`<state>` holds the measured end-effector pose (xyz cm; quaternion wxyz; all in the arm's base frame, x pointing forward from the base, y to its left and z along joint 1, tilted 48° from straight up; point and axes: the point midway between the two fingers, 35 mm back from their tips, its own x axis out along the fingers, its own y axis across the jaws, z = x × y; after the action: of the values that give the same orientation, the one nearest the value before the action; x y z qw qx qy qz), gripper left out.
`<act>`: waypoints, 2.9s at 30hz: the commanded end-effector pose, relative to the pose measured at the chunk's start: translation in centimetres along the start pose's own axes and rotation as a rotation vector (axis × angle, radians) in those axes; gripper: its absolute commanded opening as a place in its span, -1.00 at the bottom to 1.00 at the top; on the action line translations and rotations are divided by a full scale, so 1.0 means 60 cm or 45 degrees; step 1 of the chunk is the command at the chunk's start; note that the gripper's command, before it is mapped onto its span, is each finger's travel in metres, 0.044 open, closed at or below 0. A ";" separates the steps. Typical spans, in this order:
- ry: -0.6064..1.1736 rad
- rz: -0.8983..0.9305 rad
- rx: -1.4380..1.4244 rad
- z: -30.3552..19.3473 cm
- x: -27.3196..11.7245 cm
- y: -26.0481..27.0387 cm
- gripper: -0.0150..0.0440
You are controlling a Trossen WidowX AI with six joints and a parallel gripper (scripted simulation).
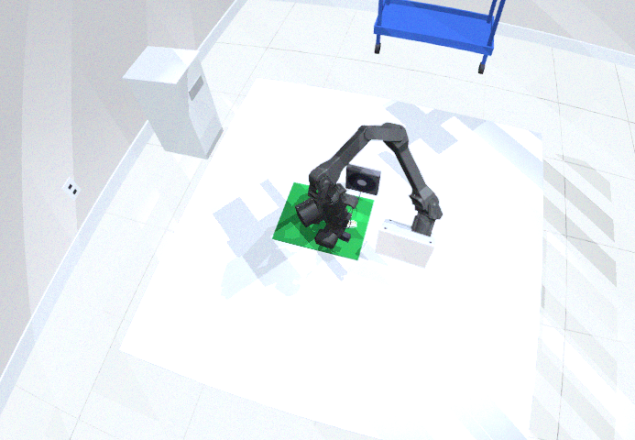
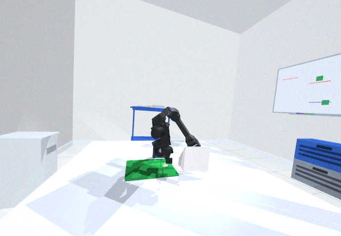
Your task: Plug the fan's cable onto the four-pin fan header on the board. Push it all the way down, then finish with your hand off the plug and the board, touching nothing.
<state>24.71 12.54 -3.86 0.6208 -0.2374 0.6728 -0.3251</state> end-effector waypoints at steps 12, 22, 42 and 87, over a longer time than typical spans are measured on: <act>-0.046 0.024 -0.375 0.060 -0.023 -0.009 -0.49; -0.088 0.019 -0.680 0.109 -0.035 -0.022 -0.49; -0.158 -0.042 -1.282 0.203 -0.051 -0.065 -0.49; -0.240 0.131 -2.015 0.293 -0.025 -0.141 -0.49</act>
<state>41.86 5.82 3.51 0.3316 -0.6162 0.6569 0.2808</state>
